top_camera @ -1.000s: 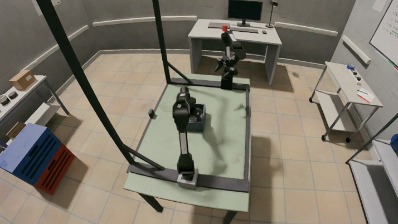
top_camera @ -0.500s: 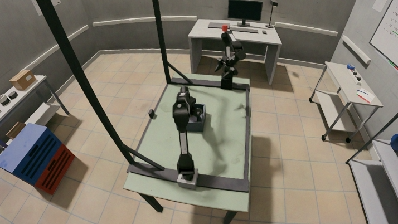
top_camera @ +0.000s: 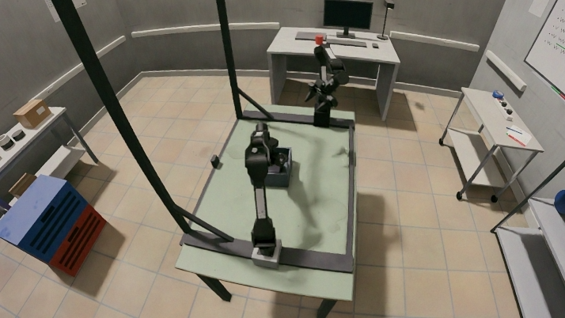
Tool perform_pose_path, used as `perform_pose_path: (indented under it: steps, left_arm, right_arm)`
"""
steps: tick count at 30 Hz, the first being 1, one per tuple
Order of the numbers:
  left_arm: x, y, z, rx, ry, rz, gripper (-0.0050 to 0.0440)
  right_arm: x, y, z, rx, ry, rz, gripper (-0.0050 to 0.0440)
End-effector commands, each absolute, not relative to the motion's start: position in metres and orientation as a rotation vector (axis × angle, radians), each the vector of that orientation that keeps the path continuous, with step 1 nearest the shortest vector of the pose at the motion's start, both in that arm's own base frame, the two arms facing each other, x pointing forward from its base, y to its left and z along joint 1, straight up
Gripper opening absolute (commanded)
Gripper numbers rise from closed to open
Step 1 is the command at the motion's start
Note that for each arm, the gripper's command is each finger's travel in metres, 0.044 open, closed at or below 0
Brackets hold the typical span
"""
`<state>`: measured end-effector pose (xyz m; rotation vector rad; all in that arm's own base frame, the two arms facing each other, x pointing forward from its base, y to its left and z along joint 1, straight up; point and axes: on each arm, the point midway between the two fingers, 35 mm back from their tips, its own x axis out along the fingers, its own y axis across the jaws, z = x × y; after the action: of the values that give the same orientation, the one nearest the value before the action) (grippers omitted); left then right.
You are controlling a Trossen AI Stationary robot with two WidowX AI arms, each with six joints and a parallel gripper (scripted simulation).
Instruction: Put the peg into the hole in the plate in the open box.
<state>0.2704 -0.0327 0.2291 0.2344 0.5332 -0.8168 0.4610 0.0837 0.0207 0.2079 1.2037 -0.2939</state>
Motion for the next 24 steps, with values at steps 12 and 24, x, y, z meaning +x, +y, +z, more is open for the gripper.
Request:
perform_pose_path:
  steps: [12, 24]
  left_arm:
    - [0.271, -0.032, 0.236, 0.248, 0.516, -0.812, 0.044]
    - [0.271, -0.032, 0.236, 0.248, 0.516, -0.812, 0.044]
  right_arm:
    - [0.458, 0.09, 0.069, 0.225, 1.153, -0.28, 0.0266]
    - [0.442, 0.087, 0.09, 0.186, 1.181, -0.237, 0.044]
